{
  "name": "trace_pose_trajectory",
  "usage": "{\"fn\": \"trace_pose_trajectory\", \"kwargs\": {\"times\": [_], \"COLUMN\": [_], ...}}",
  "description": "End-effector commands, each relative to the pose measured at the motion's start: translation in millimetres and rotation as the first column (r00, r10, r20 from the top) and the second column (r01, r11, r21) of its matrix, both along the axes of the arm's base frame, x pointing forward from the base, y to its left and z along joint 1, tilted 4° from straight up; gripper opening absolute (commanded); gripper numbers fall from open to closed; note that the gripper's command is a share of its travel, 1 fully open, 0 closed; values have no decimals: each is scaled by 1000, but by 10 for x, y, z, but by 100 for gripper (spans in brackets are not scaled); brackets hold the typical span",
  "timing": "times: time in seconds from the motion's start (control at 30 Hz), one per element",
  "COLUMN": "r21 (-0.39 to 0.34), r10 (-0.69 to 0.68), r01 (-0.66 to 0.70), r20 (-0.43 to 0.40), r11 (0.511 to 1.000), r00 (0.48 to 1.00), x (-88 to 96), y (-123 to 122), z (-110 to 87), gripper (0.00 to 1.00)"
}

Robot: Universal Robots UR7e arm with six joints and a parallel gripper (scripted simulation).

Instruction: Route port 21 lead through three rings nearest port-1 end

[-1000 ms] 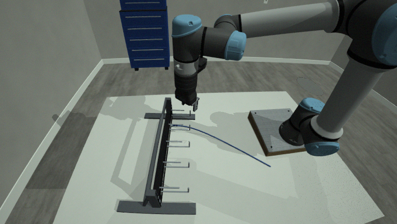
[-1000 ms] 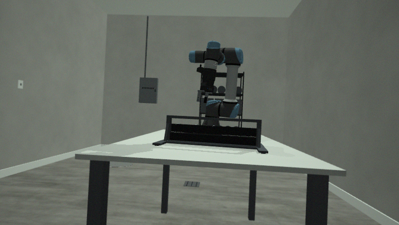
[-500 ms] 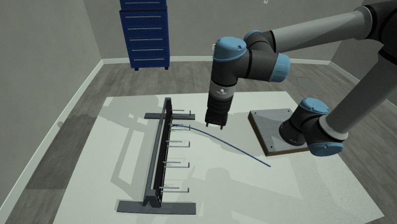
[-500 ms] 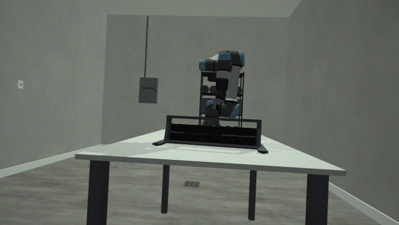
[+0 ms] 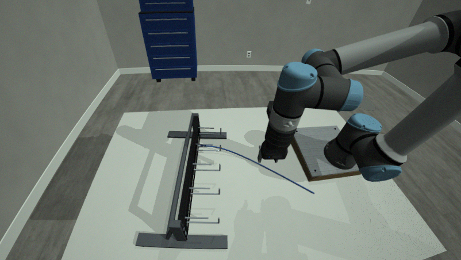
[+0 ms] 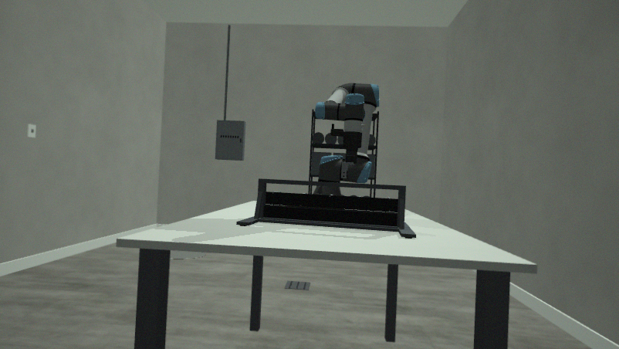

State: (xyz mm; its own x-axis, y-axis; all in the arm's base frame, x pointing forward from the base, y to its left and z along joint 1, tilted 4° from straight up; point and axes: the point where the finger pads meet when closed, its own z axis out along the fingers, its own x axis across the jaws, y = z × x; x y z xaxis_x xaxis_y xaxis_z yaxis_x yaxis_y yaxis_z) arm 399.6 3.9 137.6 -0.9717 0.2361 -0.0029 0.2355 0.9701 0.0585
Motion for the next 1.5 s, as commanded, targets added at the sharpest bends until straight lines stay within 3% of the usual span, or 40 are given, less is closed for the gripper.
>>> {"fn": "trace_pose_trajectory", "kwargs": {"times": [0.0, 0.57, 0.6, 1.47], "r21": [5, 10, 10, 10], "r10": [41, 82, 82, 82], "r01": [-41, -83, -83, -83], "r20": [4, 7, 7, 7], "r11": [999, 997, 997, 997], "r00": [999, 997, 997, 997], "x": [-88, -184, -184, -184], "y": [79, 161, 161, 161], "z": [-48, -103, -103, -103], "gripper": [100, 100, 0, 0]}}
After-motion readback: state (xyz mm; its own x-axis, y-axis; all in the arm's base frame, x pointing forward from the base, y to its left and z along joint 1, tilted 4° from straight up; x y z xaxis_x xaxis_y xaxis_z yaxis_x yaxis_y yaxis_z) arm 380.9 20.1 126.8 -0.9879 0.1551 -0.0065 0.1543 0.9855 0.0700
